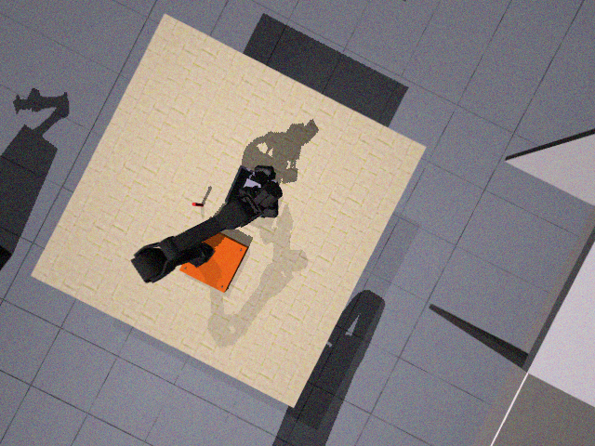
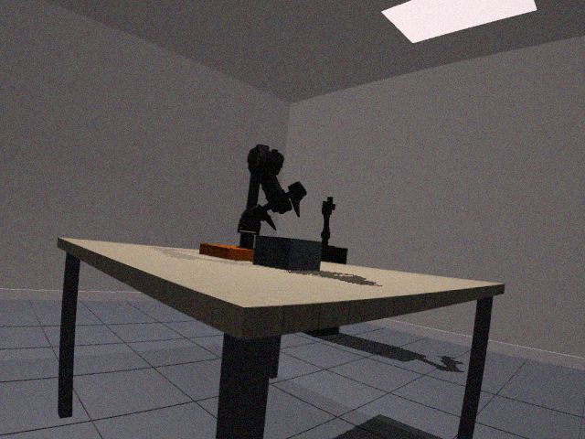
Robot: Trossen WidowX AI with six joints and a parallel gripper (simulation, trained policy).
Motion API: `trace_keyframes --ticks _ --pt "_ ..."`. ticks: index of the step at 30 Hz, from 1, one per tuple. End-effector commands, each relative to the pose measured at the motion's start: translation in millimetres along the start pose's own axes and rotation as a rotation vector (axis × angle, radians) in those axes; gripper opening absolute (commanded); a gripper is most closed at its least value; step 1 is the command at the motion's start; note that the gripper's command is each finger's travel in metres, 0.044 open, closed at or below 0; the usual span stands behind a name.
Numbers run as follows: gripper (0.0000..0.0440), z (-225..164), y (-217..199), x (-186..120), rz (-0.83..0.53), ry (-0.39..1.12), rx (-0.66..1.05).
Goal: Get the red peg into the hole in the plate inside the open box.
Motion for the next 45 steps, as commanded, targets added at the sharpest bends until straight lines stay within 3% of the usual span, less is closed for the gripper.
trace_keyframes --ticks 1,4,18,45 --pt "0.0417 -4 -5 -4 -0.006 0.022 0.019" --pt "0.044 -9 -21 -14 -0.025 0.065 0.104" --pt "0.0438 32 -94 -67 -0.107 0.084 0.587" --pt "0.044 137 -95 -98 0.122 0.007 1.487"
Point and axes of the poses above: the point midway between the two fingers, 35 mm back from their tips, its own x axis out along the fingers, its own y axis across the jaws, z = x × y, the point moved 6 cm from there along -x, back along the fingers, and after that the axes turned 9 degrees about -x, right-handed, at the moved point
